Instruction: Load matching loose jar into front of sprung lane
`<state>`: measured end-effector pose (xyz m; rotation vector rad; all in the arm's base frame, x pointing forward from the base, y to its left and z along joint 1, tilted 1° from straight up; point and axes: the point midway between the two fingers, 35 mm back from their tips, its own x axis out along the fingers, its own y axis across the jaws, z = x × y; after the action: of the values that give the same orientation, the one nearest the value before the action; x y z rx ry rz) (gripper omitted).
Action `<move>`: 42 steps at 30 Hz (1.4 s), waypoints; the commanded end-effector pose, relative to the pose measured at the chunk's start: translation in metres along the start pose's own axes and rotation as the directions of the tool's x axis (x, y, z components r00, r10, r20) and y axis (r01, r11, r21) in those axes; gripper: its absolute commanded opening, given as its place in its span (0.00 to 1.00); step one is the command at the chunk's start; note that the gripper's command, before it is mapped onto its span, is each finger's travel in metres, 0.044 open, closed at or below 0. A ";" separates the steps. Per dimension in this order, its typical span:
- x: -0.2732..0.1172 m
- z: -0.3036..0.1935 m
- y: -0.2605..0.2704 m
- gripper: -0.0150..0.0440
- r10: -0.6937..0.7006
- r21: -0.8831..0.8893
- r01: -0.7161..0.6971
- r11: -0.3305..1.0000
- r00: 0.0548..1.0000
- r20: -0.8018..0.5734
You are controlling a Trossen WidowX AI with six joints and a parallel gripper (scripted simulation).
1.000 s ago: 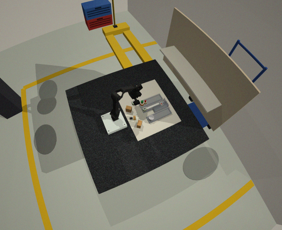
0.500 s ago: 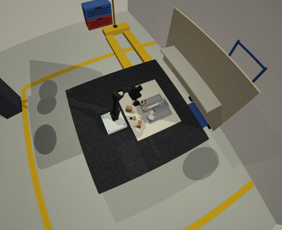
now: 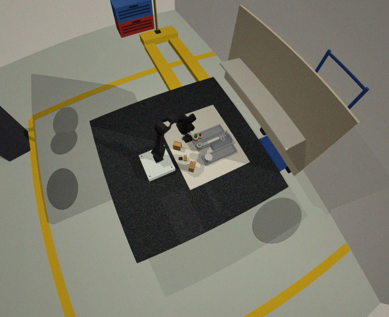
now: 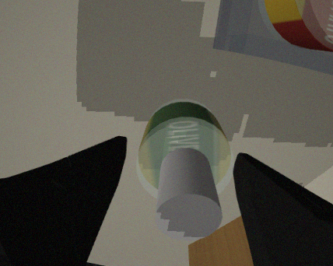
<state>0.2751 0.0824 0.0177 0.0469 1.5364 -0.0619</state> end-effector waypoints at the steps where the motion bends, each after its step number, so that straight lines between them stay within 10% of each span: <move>1: 0.001 0.000 -0.001 0.54 -0.005 -0.005 0.005 1.000 1.000 0.000; 12: -0.019 0.003 0.002 0.25 -0.004 -0.005 0.004 1.000 1.000 0.001; 26: -0.101 0.001 0.008 0.25 -0.004 -0.005 0.004 1.000 1.000 0.000; 42: -0.082 0.021 -0.046 0.25 -0.009 -0.010 0.009 1.000 1.000 0.002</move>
<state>0.2882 0.0515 0.1079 0.0404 1.5273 -0.0603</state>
